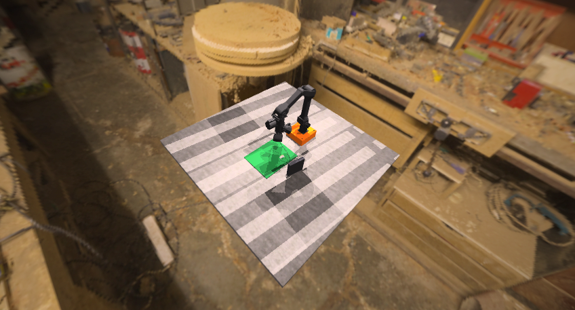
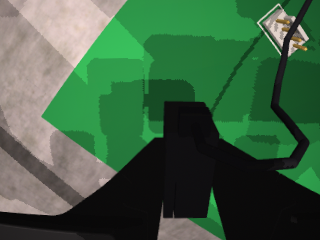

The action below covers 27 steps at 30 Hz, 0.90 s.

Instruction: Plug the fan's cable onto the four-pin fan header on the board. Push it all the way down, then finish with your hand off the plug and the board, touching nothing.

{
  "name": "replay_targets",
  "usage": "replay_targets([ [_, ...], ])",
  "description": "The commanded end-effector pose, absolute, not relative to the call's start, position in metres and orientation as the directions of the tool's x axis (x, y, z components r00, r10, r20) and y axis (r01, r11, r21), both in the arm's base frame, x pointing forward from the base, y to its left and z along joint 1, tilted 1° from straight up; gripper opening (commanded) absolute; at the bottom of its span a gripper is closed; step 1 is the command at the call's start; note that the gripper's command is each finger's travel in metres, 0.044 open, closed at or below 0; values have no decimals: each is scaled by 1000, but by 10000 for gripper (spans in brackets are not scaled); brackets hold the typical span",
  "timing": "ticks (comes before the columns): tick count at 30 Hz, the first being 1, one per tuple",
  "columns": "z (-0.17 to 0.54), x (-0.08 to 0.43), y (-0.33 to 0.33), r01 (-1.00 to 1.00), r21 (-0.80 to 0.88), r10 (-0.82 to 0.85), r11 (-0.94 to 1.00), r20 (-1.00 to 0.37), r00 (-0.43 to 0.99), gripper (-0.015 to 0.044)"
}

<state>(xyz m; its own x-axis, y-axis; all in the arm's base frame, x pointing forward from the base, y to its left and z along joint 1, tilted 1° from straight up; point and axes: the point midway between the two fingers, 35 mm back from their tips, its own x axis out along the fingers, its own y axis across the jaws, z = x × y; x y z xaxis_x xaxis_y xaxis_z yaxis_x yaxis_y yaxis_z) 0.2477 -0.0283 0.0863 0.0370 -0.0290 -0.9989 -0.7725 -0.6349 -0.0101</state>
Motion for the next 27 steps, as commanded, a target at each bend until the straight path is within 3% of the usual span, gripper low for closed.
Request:
replay_targets([
  [1, 90, 247, -27, -788, -15, -23, -616, -999, 37, 0],
  [14, 90, 247, -28, -976, -31, -23, -214, -999, 37, 0],
  [27, 90, 246, -29, -971, -41, -23, 236, -999, 37, 0],
])
